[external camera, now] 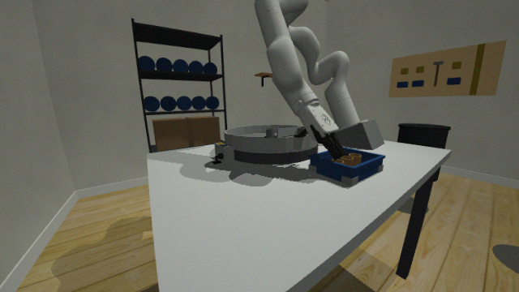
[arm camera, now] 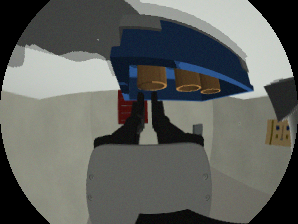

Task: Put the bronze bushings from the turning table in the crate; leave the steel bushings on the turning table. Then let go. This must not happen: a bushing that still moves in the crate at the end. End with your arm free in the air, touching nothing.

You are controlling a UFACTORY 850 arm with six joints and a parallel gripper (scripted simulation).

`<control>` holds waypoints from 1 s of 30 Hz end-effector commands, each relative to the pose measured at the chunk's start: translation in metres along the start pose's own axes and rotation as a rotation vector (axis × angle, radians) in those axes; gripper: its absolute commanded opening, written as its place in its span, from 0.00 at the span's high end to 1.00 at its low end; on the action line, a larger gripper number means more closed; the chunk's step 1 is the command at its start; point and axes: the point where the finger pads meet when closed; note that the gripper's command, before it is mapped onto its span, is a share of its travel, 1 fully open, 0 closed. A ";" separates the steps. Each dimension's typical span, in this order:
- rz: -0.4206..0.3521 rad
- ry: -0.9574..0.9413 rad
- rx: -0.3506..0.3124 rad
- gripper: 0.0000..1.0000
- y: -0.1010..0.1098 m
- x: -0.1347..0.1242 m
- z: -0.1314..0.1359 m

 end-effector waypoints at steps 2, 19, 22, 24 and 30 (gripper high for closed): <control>0.000 0.001 0.001 0.90 0.001 -0.001 -0.001; 0.000 0.001 0.001 0.90 0.039 -0.033 -0.001; 0.000 0.001 0.001 0.90 0.042 -0.036 -0.001; 0.000 0.001 0.001 0.90 0.049 -0.041 -0.001; 0.000 0.001 0.001 0.90 0.059 -0.049 -0.002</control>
Point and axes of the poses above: the point where the finger pads meet when closed, its own y axis back along the fingers, its own z axis across the jaws, x = y × z, and after that the axes turned 1 degree about y, right-handed
